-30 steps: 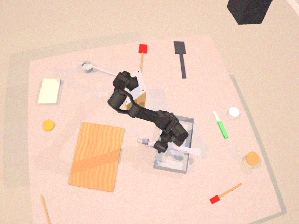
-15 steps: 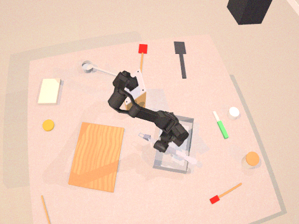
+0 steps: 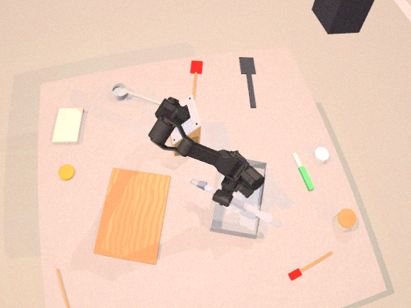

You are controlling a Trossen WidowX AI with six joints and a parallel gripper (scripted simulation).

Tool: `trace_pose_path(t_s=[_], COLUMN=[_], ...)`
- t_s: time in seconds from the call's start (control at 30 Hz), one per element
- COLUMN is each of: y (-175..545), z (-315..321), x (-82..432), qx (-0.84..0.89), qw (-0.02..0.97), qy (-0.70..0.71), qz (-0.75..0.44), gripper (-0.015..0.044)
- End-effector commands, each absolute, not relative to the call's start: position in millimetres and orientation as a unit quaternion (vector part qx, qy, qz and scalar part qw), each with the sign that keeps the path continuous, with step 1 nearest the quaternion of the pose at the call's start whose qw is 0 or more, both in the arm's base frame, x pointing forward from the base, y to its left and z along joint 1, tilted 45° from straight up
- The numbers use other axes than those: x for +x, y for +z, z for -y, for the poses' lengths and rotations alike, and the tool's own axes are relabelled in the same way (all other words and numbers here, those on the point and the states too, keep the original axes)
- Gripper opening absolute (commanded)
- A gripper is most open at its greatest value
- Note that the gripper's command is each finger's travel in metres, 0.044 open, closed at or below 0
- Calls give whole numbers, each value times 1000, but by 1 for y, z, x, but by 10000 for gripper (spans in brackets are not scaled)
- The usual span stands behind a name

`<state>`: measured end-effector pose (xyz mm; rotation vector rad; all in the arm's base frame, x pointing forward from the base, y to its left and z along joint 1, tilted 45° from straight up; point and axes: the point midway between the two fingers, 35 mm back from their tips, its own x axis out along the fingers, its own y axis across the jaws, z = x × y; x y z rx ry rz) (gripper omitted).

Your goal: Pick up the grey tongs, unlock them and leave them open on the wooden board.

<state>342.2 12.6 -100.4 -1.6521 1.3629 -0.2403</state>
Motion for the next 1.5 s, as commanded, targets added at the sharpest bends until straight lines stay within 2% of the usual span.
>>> trace_pose_path(t_s=[0.0, 0.47, 1.0, 1.47], y=[-73, -62, -67, -62], z=[-40, -49, -48, -40], x=[348, 347, 337, 339], qx=[-674, -672, -577, -583], qw=[486, 483, 426, 408], qy=[-103, -98, 105, 131], qz=[-547, -553, -689, -690], gripper=[-150, -150, -150, -150])
